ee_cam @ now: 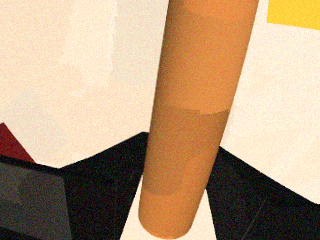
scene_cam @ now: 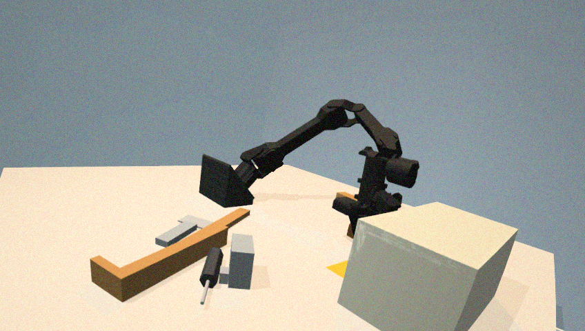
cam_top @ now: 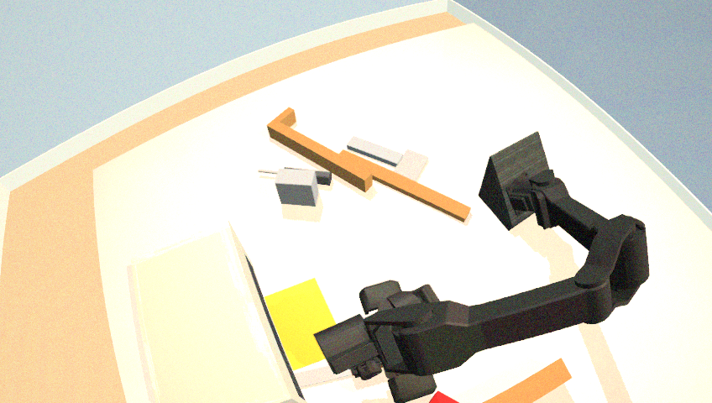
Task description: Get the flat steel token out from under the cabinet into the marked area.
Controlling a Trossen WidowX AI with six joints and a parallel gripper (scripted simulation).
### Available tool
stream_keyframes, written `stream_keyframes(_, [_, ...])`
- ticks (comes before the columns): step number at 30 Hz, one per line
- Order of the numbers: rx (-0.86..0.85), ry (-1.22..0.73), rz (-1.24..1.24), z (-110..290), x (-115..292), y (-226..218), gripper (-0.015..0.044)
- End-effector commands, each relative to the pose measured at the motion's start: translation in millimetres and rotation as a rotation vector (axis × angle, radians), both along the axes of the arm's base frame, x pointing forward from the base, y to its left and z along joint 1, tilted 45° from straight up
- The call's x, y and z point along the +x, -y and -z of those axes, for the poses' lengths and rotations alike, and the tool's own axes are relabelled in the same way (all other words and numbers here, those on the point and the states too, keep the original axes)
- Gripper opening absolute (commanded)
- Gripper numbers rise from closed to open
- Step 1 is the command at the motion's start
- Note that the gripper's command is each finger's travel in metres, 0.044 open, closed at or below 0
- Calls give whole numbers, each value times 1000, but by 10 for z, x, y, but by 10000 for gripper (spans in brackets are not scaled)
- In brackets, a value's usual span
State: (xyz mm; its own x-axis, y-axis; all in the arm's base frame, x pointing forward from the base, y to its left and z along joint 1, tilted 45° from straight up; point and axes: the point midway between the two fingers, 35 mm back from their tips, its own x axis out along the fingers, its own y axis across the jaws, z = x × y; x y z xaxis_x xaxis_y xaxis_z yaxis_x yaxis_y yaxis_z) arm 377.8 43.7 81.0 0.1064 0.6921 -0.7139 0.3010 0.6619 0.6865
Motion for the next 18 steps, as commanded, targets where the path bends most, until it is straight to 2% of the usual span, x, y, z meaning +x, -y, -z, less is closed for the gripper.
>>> stream_keyframes(1, [0,4,-2,0,37,11,0])
stream_keyframes(18, [0,4,-2,21,190,60,0])
